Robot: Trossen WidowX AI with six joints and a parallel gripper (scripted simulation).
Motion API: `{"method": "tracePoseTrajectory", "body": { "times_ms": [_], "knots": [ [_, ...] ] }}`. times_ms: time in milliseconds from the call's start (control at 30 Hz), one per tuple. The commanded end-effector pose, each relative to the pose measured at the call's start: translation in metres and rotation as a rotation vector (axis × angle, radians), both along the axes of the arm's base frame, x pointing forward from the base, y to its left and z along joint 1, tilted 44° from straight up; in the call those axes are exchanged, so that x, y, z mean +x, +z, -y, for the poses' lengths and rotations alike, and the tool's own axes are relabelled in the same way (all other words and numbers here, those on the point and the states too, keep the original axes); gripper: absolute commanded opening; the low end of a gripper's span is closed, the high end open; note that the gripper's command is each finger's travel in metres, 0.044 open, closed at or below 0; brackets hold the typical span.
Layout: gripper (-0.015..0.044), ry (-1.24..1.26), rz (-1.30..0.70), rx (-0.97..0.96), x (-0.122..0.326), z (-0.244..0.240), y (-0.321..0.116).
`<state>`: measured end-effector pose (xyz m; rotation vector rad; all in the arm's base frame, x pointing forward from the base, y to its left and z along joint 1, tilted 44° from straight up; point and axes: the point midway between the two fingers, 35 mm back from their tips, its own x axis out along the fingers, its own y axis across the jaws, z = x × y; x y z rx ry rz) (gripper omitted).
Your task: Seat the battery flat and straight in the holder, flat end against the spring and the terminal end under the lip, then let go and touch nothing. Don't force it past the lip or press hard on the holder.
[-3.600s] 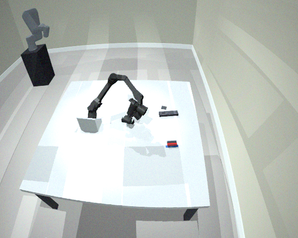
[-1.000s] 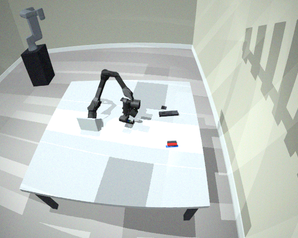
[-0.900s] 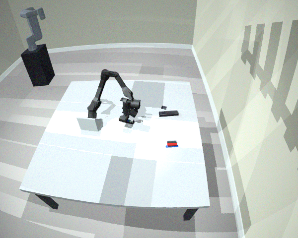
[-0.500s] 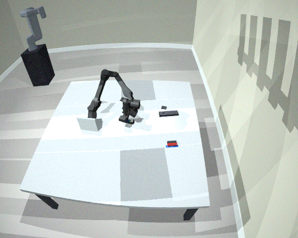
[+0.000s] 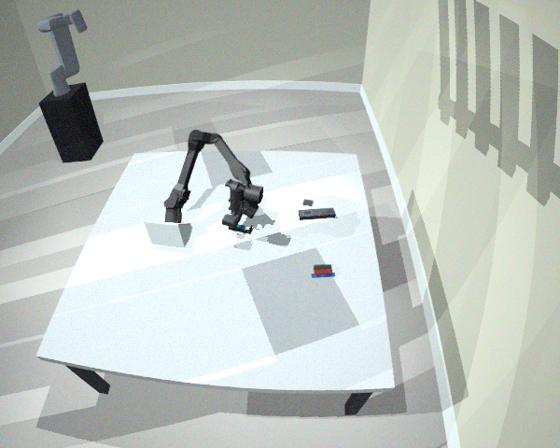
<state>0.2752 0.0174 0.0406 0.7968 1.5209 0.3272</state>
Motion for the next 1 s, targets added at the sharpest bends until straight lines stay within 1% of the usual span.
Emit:
{"method": "tracePoseTrajectory", "body": {
  "times_ms": [0,133,200,967],
  "knots": [
    [0.0292,-0.009,0.011,-0.01,0.0,0.021,0.018],
    [0.0397,-0.008,0.013,-0.012,-0.007,0.046,0.045],
    [0.044,-0.007,0.013,-0.012,-0.009,0.05,0.049],
    [0.044,-0.007,0.013,-0.012,-0.009,0.05,0.049]
  ]
}}
